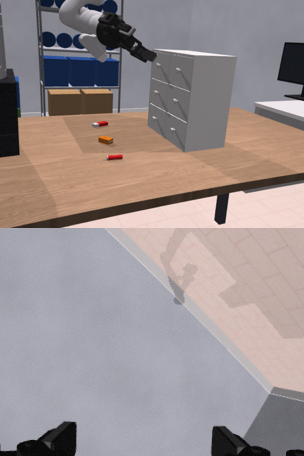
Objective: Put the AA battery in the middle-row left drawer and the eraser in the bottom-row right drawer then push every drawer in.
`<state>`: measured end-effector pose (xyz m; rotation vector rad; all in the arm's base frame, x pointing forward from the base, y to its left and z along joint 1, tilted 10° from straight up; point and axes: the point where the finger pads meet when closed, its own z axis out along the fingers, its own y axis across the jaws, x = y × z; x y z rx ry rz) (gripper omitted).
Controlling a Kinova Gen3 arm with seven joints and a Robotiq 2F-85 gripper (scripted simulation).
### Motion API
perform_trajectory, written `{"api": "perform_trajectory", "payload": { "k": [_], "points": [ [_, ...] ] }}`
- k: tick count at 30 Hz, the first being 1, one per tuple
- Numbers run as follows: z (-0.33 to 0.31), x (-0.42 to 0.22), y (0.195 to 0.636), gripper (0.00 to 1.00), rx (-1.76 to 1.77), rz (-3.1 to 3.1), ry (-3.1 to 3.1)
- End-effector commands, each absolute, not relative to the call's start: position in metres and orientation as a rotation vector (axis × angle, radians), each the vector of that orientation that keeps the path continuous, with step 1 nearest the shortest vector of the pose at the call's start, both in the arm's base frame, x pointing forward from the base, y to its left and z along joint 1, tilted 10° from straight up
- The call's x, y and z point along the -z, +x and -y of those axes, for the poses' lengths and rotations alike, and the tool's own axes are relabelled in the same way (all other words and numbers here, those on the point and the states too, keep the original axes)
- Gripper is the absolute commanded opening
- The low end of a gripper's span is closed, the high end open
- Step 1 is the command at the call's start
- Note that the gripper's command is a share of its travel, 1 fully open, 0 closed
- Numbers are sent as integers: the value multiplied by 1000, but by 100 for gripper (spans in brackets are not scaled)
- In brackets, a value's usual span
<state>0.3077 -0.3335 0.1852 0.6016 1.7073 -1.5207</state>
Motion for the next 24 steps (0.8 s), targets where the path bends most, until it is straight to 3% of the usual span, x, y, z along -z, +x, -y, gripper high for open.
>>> {"api": "perform_trajectory", "payload": {
  "k": [1,12,24],
  "points": [
    [331,-189,308,100,1501,-1689,697],
    [291,-161,288,100,1380,-1735,1148],
    [140,-121,303,100,906,-1879,1775]
  ]
}}
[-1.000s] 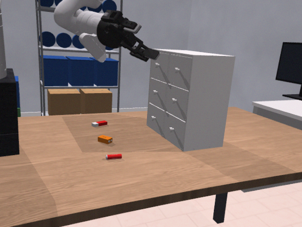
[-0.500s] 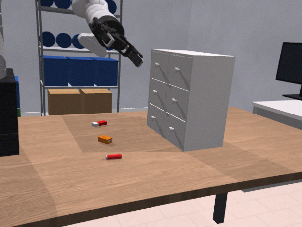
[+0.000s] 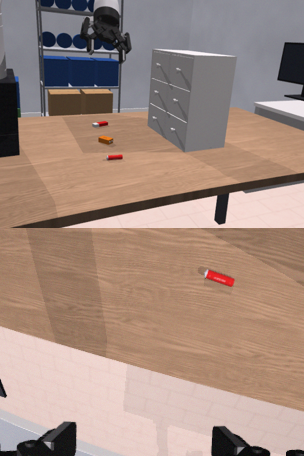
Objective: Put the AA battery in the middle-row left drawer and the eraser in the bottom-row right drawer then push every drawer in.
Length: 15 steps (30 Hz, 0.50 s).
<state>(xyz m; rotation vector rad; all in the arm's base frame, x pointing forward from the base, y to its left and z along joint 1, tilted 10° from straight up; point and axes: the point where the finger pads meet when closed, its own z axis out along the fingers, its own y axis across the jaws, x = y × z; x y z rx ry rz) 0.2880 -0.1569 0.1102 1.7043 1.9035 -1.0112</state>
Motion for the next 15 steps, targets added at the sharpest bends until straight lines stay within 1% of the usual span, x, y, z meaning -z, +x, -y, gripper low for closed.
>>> {"api": "perform_trajectory", "payload": {
  "k": [1,3,5,10,15],
  "points": [
    [124,-121,306,100,857,-1893,1815],
    [92,-121,312,100,757,-1921,1889],
    [92,-121,312,100,757,-1921,1889],
    [18,-131,325,100,526,-1983,2031],
    [-39,-145,334,100,345,-2030,2116]
  ]
}}
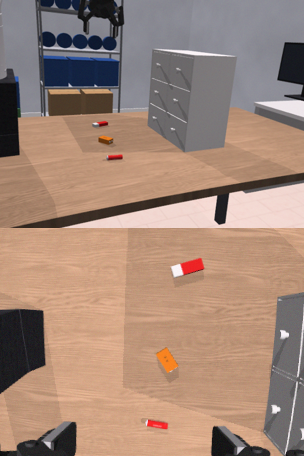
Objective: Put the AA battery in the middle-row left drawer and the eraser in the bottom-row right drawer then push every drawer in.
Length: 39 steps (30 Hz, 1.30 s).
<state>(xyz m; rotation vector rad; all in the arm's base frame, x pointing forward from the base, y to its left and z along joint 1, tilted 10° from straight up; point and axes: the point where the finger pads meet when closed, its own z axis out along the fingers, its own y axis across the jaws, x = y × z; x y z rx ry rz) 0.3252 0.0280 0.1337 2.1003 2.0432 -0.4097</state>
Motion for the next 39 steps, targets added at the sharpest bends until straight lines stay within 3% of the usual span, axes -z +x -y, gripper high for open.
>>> {"api": "perform_trajectory", "payload": {
  "k": [1,12,39],
  "points": [
    [-48,-148,335,100,317,-2038,2127],
    [-87,-161,339,100,191,-2070,2174],
    [-88,-161,339,100,187,-2078,2169]
  ]
}}
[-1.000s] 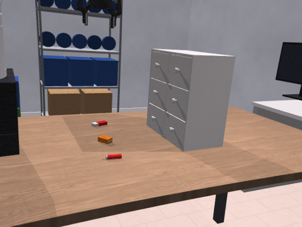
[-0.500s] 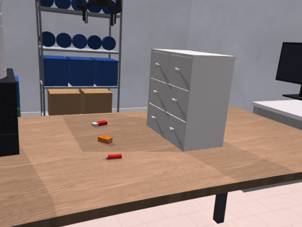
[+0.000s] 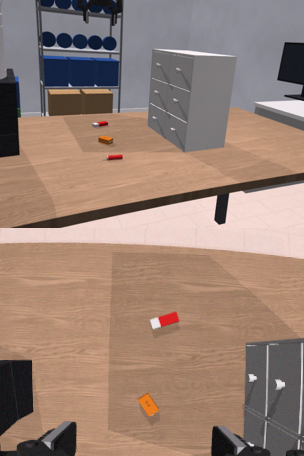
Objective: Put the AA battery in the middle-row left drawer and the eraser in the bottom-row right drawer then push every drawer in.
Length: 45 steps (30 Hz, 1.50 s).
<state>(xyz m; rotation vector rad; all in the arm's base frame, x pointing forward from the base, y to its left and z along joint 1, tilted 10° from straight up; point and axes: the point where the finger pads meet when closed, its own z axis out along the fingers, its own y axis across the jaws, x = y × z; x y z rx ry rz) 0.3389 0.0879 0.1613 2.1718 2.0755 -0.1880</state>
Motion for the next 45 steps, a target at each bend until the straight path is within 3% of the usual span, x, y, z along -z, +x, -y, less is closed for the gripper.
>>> {"api": "perform_trajectory", "payload": {
  "k": [1,19,45],
  "points": [
    [-88,-161,339,100,187,-2078,2169],
    [-80,-143,347,100,234,-2352,1886],
    [-65,-68,371,100,303,-3047,549]
  ]
}}
